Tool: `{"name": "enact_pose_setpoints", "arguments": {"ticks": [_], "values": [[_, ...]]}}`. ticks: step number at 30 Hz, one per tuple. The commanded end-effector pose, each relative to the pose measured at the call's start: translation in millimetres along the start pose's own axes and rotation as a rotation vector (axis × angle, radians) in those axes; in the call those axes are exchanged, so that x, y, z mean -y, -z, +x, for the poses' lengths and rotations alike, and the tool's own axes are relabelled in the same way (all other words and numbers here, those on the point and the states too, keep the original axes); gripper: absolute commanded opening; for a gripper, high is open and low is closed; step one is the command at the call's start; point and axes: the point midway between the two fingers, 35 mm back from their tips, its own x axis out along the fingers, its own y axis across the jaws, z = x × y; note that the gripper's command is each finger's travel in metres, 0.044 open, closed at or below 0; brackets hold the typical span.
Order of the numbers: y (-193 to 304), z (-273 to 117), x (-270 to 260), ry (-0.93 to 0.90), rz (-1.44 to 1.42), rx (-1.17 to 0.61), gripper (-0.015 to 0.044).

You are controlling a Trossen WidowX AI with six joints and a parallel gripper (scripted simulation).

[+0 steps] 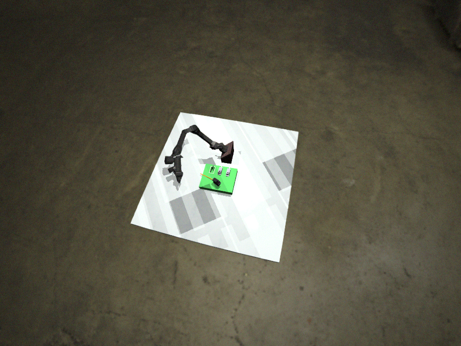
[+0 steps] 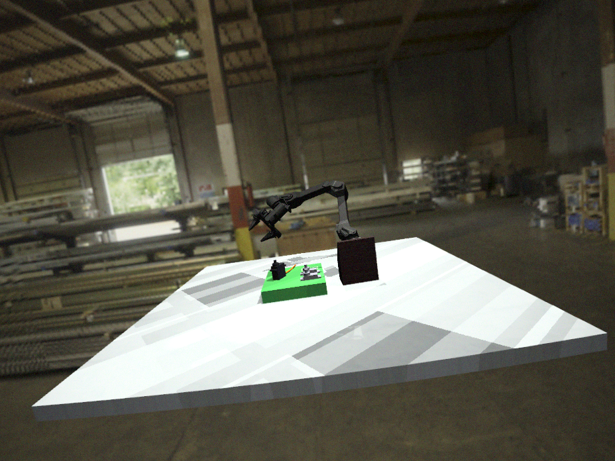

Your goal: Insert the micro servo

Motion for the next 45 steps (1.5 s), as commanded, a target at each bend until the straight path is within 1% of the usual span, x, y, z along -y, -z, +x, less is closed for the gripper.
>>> {"name": "enact_pose_setpoints", "arguments": {"ticks": [1, 12, 22, 33, 45], "values": [[24.6, 13.8, -6.9, 0.025, -0.079, -0.087, 0.0440], [83.9, 33.4, -25.9, 0.064, -0.307, -0.291, 0.0440], [134.4, 40.2, -39.4, 0.091, -0.522, -0.459, 0.0440], [187.5, 38.6, -49.8, 0.114, -0.803, -0.641, 0.0440], [235.6, 27.4, -55.0, 0.132, -1.142, -0.822, 0.0440]]}}
